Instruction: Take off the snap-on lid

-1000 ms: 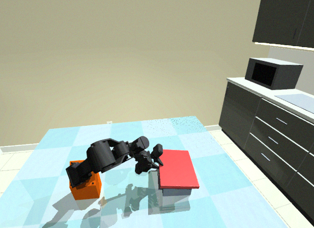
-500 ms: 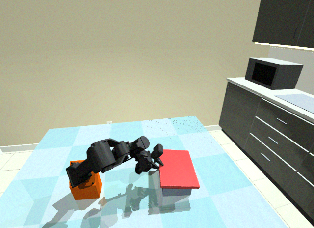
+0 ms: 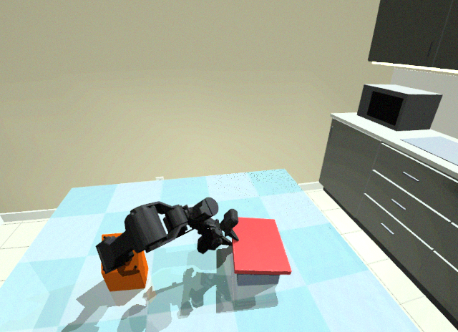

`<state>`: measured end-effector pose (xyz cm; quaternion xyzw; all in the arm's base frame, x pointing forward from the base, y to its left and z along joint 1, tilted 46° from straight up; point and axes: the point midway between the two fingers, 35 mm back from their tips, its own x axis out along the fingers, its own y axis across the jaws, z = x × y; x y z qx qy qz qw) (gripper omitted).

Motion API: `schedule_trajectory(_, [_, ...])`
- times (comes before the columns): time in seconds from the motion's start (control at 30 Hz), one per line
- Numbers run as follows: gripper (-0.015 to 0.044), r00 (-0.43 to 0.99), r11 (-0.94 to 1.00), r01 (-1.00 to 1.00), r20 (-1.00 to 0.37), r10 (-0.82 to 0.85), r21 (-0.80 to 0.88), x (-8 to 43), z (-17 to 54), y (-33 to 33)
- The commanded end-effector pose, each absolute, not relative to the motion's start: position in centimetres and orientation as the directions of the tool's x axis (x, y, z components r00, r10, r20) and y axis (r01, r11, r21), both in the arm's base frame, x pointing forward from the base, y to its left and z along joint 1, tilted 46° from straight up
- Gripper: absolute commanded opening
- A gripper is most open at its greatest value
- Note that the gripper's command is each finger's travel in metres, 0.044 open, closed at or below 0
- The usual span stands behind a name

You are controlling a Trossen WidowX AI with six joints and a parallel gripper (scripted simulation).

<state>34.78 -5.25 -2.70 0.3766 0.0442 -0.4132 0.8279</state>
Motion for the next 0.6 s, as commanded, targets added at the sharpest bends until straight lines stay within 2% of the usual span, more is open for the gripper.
schedule_trajectory(0.0, [0.0,0.659,0.378,0.712,-0.38,-0.649,0.591,35.0,-2.2,-4.7])
schedule_trajectory(0.57, [0.0,0.66,0.377,0.712,-0.38,-0.648,0.592,35.7,-0.6,-3.3])
